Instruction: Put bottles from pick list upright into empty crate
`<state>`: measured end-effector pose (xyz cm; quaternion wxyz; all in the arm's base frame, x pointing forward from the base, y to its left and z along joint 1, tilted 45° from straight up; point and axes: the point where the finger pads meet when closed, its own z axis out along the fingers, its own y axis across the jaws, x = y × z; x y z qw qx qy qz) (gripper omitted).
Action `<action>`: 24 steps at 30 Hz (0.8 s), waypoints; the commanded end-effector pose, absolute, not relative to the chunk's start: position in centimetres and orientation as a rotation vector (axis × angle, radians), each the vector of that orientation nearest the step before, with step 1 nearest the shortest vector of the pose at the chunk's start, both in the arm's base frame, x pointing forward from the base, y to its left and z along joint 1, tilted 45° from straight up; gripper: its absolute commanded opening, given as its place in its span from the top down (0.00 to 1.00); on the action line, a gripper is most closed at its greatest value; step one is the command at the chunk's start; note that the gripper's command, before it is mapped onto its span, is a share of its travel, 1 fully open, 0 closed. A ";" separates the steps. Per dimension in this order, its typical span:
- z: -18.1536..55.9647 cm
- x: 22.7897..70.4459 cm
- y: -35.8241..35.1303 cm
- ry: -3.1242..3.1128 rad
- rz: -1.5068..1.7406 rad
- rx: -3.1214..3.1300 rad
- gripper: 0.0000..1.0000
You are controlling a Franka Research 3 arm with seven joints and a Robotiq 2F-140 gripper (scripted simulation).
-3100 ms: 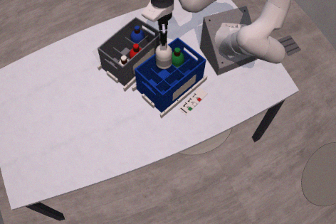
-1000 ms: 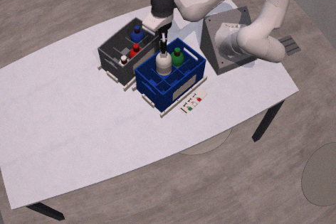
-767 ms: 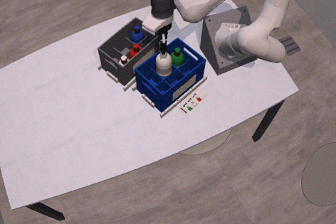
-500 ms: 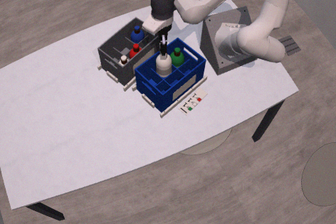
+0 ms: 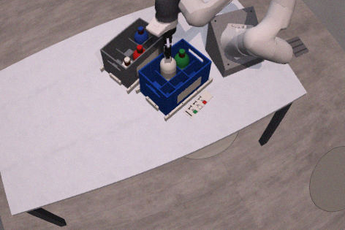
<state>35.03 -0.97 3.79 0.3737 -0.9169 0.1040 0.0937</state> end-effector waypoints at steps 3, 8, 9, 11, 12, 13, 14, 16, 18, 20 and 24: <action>3.5 35.4 -1.0 0.287 0.228 -2.352 1.00; 3.2 35.4 -0.7 0.287 0.228 -2.352 1.00; 3.1 35.4 -0.6 0.287 0.228 -2.352 1.00; 3.0 35.4 -0.5 0.287 0.228 -2.352 1.00; 2.9 35.4 -0.4 0.287 0.228 -2.352 1.00; 2.8 35.4 -0.3 0.287 0.228 -2.352 1.00; 2.7 35.4 -0.3 0.287 0.228 -2.352 1.00; 2.6 35.3 -0.1 0.287 0.228 -2.352 1.00; 2.5 35.3 -0.1 0.287 0.228 -2.352 1.00; 2.5 35.3 0.0 0.287 0.228 -2.352 1.00; 2.5 35.3 0.0 0.287 0.228 -2.352 1.00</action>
